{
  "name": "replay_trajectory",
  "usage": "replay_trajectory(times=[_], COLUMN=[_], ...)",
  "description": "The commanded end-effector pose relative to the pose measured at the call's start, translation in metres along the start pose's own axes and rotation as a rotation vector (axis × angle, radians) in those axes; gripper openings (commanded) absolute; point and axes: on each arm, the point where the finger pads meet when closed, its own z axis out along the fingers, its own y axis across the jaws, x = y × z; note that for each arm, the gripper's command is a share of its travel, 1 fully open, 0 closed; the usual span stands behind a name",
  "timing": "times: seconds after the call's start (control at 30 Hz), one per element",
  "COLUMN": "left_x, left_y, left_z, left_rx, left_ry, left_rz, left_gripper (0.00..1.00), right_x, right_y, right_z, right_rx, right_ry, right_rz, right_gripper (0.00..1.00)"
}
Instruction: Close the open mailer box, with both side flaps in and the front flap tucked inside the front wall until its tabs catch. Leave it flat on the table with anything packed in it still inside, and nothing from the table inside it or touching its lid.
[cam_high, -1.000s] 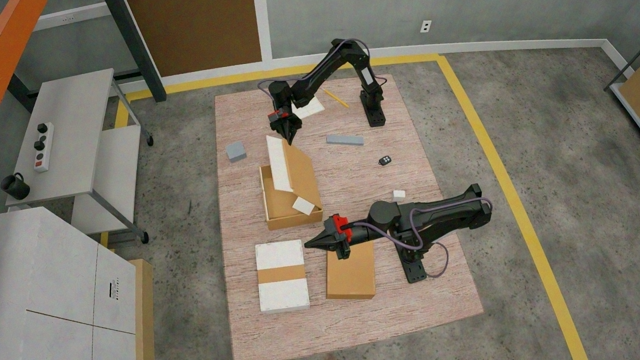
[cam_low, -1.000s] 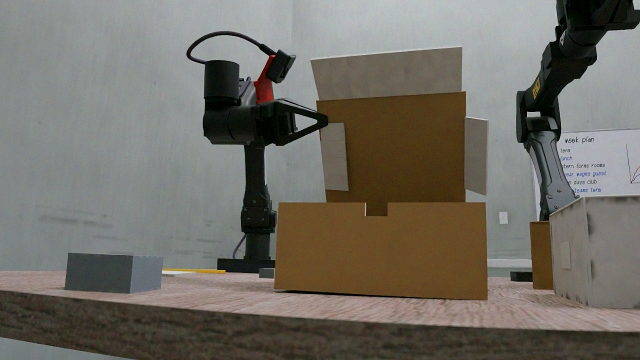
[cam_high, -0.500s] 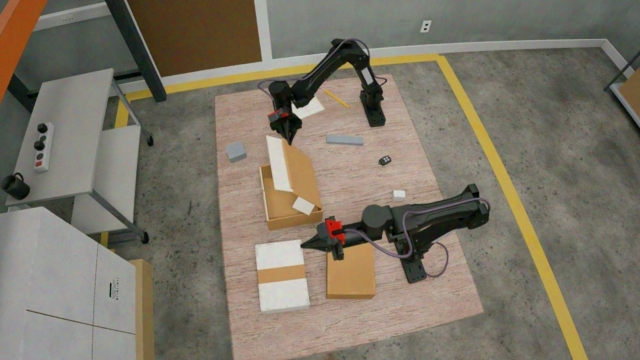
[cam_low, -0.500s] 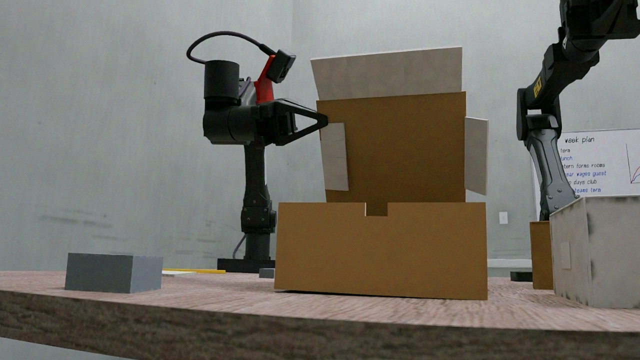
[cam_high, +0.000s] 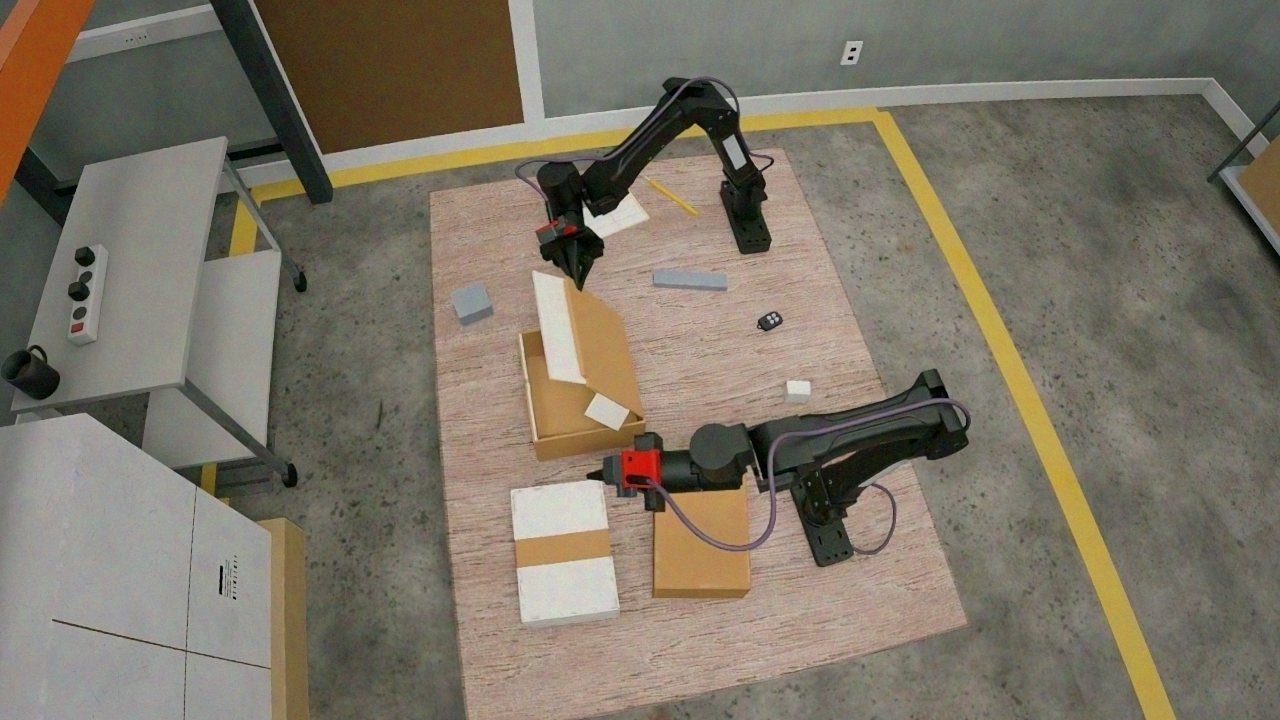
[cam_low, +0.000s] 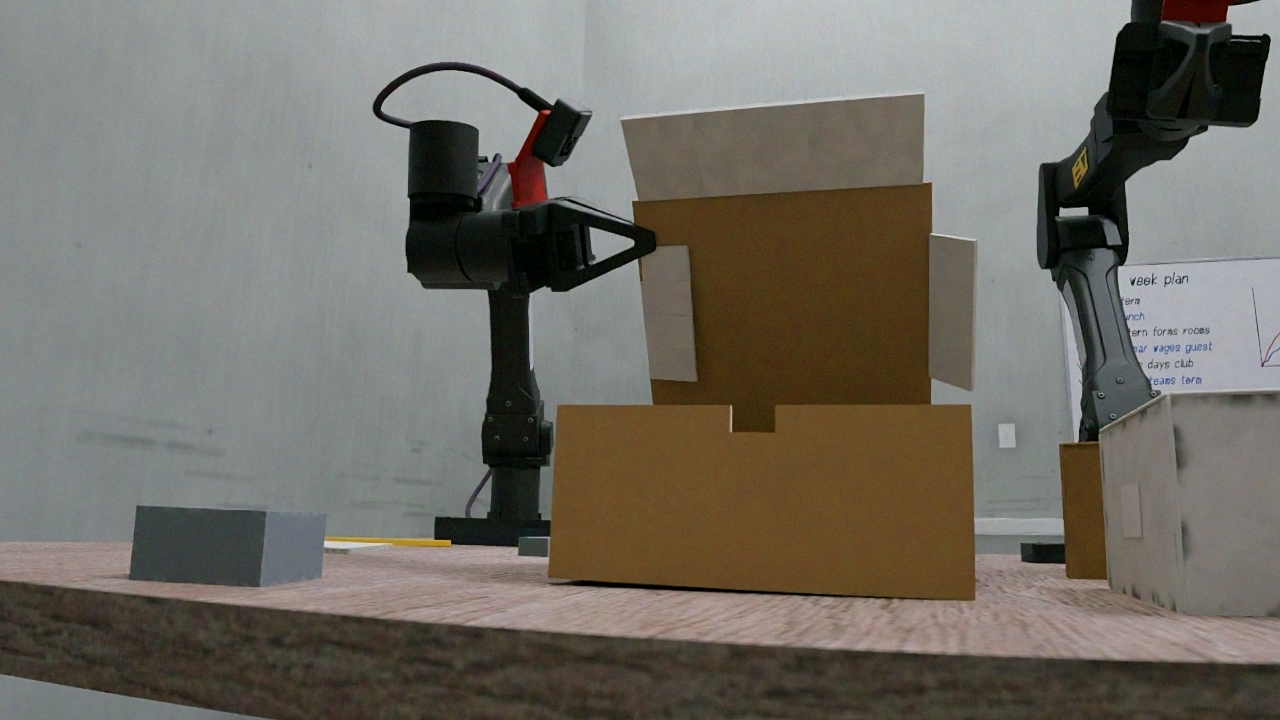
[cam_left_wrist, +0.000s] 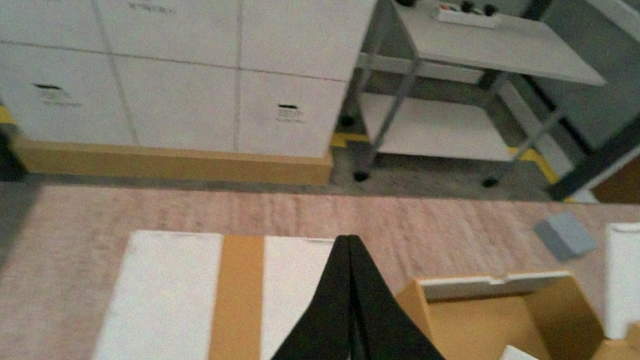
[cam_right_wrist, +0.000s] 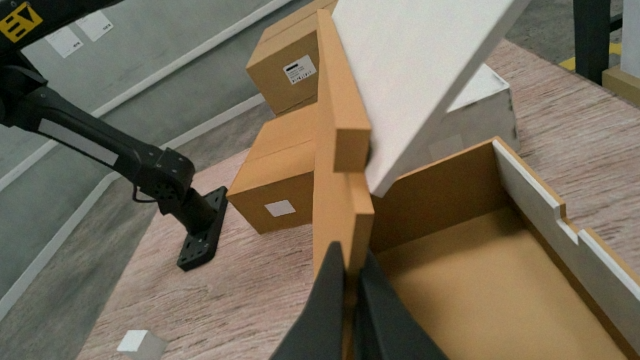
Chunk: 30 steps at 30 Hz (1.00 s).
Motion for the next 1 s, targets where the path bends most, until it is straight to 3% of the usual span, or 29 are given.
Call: replay_trajectory(times=[0.0,0.37,0.53,0.63,0.97], left_x=[0.020,0.083,0.065,0.116,0.154], left_y=[-0.005,-0.034,-0.040,-0.048,-0.073], left_z=[0.006,0.018,0.019,0.018,0.009], left_rx=[0.067,0.229,0.270,0.297,0.404], left_ry=[0.067,0.301,0.292,0.441,0.660], left_rz=[-0.069,-0.274,-0.308,-0.409,-0.646], left_gripper=[0.01,0.01,0.01,0.01,0.01], right_x=[-0.012,-0.012,-0.012,-0.012,-0.012], right_y=[-0.004,-0.004,-0.004,-0.004,-0.004], right_z=[0.003,0.003,0.003,0.003,0.003], right_rx=[0.020,0.020,0.020,0.020,0.020], right_ry=[-0.016,-0.016,-0.016,-0.016,-0.016], right_rz=[-0.050,-0.050,-0.050,-0.050,-0.050], right_gripper=[0.01,0.01,0.01,0.01,0.01])
